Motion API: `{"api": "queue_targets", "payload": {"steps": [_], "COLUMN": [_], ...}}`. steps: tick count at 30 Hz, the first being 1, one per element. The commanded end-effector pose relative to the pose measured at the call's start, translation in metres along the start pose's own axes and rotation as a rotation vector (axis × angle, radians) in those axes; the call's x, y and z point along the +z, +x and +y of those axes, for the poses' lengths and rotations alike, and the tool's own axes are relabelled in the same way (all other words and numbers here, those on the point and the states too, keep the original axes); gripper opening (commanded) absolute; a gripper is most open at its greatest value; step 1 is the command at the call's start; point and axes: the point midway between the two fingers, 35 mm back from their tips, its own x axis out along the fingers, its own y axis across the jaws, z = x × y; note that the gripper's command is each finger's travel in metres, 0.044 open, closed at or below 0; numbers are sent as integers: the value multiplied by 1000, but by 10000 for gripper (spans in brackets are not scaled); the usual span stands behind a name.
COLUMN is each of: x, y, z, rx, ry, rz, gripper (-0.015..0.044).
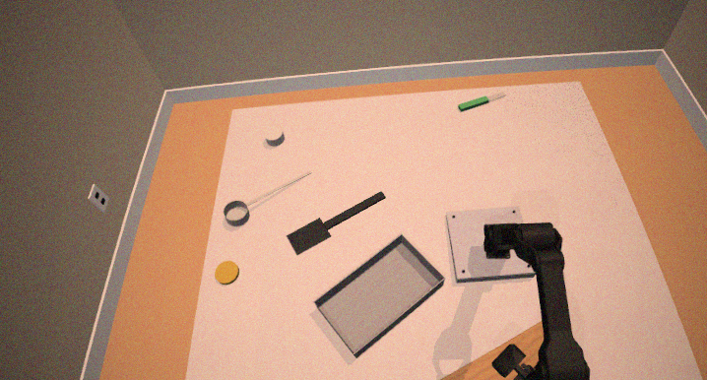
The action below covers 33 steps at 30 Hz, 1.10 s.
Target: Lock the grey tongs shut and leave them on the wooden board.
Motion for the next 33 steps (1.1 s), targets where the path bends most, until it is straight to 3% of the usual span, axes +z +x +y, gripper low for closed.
{"api": "queue_targets", "payload": {"steps": [1,33], "x": [1,2], "y": [8,60], "z": [0,1], "rx": [0,0], "ry": [-4,-4], "rz": [-6,-6], "gripper": [-150,-150]}}
